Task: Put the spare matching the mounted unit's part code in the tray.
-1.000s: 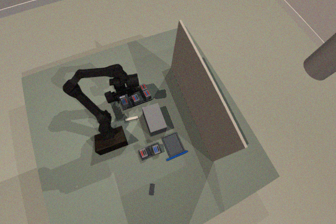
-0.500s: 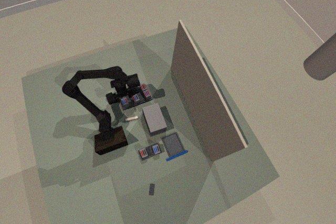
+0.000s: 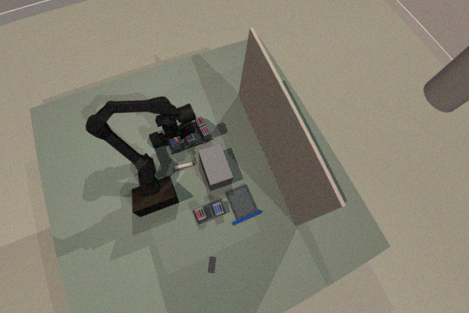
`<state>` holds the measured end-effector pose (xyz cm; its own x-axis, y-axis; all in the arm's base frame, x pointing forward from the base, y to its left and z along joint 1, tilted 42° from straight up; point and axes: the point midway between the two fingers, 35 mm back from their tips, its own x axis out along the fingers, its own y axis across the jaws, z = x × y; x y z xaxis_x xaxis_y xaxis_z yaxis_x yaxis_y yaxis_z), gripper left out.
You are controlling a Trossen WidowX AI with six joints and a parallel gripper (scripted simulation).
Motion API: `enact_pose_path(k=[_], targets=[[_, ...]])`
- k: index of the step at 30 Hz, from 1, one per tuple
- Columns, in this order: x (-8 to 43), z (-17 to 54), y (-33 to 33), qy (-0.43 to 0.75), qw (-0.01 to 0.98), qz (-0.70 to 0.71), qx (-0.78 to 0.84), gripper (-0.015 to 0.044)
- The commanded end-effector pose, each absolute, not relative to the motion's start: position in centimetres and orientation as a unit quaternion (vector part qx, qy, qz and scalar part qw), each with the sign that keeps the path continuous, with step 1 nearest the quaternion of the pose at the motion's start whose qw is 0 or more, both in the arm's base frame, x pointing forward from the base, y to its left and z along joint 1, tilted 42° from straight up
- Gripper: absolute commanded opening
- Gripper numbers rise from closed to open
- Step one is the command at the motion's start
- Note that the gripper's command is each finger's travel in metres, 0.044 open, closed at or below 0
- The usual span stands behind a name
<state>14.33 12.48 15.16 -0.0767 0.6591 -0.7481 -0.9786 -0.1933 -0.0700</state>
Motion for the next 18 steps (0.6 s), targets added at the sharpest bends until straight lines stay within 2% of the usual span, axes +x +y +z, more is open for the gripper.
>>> enact_pose_path(k=[1,18], targets=[[14.1,14.6,13.0,0.237,0.589,0.696,-0.335,0.0300],[13.6,12.8,14.9,0.233,0.591,0.698,-0.331,0.0300]])
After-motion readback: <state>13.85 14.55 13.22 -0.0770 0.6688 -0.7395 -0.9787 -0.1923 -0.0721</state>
